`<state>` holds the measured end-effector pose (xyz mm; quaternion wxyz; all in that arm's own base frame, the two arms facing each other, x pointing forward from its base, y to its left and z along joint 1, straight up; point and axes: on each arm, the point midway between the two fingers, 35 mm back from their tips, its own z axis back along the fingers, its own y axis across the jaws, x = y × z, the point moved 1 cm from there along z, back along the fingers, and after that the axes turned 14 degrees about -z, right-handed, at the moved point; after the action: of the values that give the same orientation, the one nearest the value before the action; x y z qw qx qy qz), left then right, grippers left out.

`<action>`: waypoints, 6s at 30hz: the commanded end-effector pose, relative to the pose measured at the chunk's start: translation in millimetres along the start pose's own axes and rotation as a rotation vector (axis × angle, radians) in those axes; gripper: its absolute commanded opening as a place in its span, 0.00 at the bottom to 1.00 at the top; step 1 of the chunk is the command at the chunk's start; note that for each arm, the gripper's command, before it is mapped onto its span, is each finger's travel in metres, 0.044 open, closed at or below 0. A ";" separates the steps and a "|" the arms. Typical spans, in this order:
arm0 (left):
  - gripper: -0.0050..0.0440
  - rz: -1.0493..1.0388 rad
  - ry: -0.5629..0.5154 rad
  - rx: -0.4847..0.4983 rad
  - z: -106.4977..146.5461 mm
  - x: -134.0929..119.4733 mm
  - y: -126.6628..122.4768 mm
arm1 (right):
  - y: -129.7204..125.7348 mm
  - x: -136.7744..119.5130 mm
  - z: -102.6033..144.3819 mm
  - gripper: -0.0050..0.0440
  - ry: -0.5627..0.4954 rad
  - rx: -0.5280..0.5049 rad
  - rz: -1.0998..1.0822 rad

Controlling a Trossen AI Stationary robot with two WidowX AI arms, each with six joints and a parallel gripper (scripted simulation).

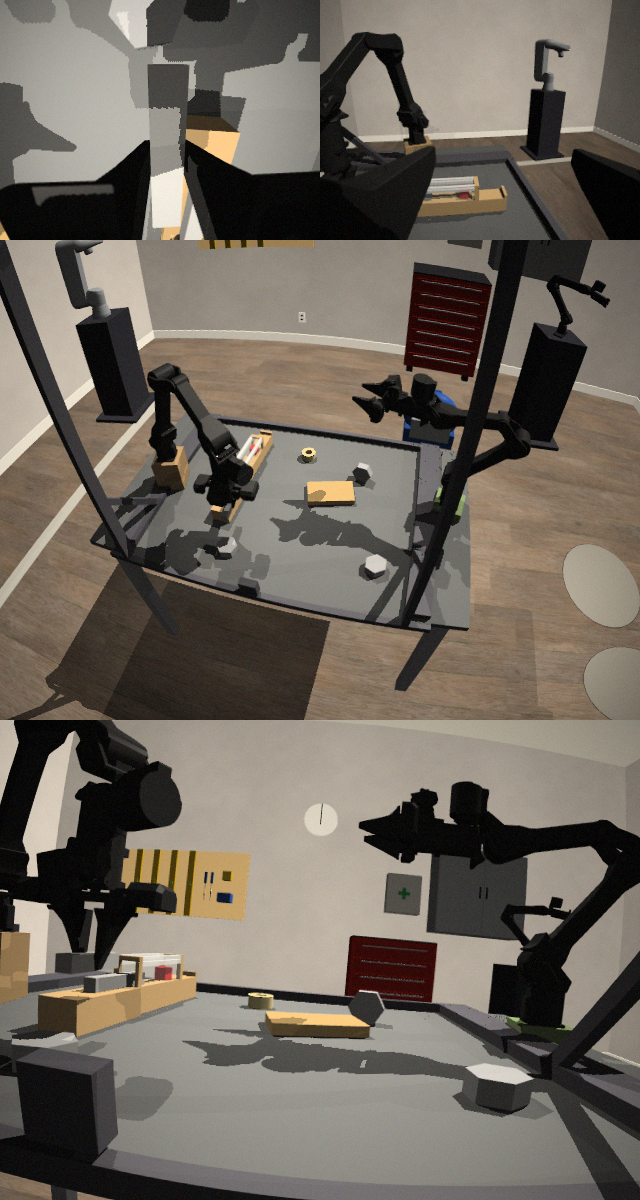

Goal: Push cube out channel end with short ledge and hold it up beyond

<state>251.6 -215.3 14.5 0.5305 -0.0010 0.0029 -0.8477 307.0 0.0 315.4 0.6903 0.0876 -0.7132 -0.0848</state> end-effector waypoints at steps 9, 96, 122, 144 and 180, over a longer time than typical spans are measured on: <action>0.10 -0.098 -0.013 0.064 9.2 7.7 -32.3 | 1.7 6.8 1.0 0.92 -0.017 0.004 0.000; 0.10 -0.108 -0.004 0.030 -29.2 -23.5 -48.2 | 1.7 6.8 1.0 0.92 -0.017 0.004 0.000; 0.10 -0.107 -0.002 0.032 -29.3 -53.1 -51.9 | 1.7 6.8 1.0 0.92 -0.017 0.004 0.000; 0.10 -0.108 0.001 0.032 -29.8 -79.9 -55.1 | 1.7 6.8 1.0 0.92 -0.017 0.004 0.000; 0.42 -0.107 0.005 0.032 -30.0 -115.4 -59.4 | 1.7 6.8 1.0 0.92 -0.017 0.004 0.000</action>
<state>243.5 -84.4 -20.6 0.4864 0.0003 -0.0003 -0.8737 307.0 0.0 315.4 0.6903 0.0876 -0.7132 -0.0848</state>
